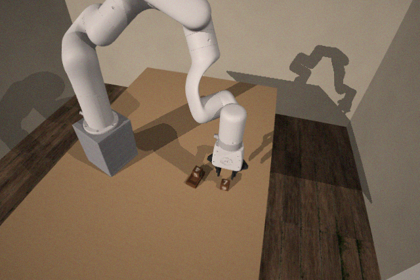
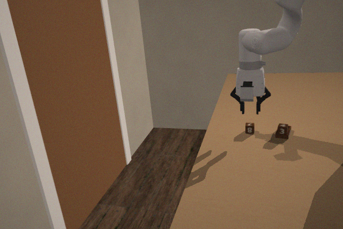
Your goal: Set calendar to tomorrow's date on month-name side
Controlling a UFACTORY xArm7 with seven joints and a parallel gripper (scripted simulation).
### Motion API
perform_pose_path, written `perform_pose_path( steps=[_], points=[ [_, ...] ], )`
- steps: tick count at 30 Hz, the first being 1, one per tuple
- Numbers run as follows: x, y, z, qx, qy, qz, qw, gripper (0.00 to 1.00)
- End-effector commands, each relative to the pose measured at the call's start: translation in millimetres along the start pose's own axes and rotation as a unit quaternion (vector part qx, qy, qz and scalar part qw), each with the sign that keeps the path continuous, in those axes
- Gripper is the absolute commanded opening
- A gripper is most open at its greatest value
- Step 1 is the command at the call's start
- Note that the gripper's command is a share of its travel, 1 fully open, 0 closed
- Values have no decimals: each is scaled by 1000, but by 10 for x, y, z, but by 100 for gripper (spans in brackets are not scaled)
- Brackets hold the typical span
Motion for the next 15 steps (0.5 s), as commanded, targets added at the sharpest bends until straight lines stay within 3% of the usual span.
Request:
perform_pose_path(
  steps=[1, 15],
  points=[
    [28, -2, 11, 0, -2, 0, 1000, 49],
    [216, -2, 12, 0, -2, 0, 1000, 49]
  ],
)
Point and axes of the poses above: the point where the finger pads meet when closed, its own x axis out along the fingers, its own z axis across the jaws, y = z × x, the point moved 10 cm from there along -x, back along the fingers, and after that the axes turned 1 degree about x, right-handed, at the moved point
